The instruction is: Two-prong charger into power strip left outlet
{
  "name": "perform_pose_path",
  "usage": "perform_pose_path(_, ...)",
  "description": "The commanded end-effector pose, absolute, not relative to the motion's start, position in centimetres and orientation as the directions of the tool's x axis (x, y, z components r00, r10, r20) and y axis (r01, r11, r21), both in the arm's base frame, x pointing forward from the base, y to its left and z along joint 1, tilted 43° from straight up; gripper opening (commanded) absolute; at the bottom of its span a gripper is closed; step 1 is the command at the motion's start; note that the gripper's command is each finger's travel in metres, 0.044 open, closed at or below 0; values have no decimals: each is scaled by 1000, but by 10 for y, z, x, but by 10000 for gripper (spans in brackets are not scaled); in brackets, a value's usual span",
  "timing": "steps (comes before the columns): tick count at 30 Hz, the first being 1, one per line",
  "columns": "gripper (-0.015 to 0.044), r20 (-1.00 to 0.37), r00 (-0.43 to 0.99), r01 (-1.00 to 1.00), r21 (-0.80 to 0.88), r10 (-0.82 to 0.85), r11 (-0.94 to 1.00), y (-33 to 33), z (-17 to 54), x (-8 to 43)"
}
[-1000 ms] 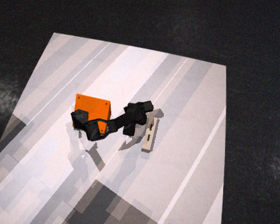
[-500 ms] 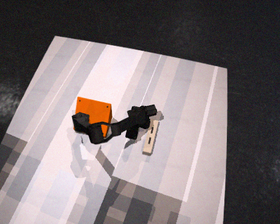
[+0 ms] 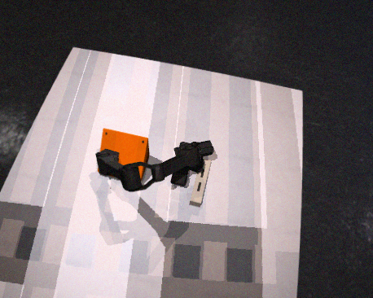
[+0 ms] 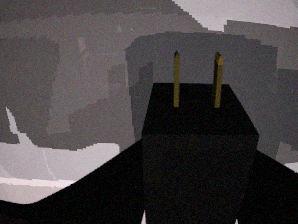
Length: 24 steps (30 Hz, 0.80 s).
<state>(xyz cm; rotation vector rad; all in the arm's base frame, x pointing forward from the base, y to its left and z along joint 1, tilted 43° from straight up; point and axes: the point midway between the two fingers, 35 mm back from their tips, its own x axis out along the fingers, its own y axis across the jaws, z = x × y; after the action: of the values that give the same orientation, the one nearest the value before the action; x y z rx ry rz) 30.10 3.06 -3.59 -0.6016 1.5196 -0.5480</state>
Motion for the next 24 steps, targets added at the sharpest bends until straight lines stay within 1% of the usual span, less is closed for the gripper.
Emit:
perform_pose_path(1, 0, -742, -9, -26, -670, -670, 742, 30, -36, 308)
perform_pose_path(15, 0, -743, -8, -3, -669, -669, 743, 30, -38, 323)
perform_pose_path(24, 0, -743, -8, -2, -669, -669, 743, 31, -38, 323)
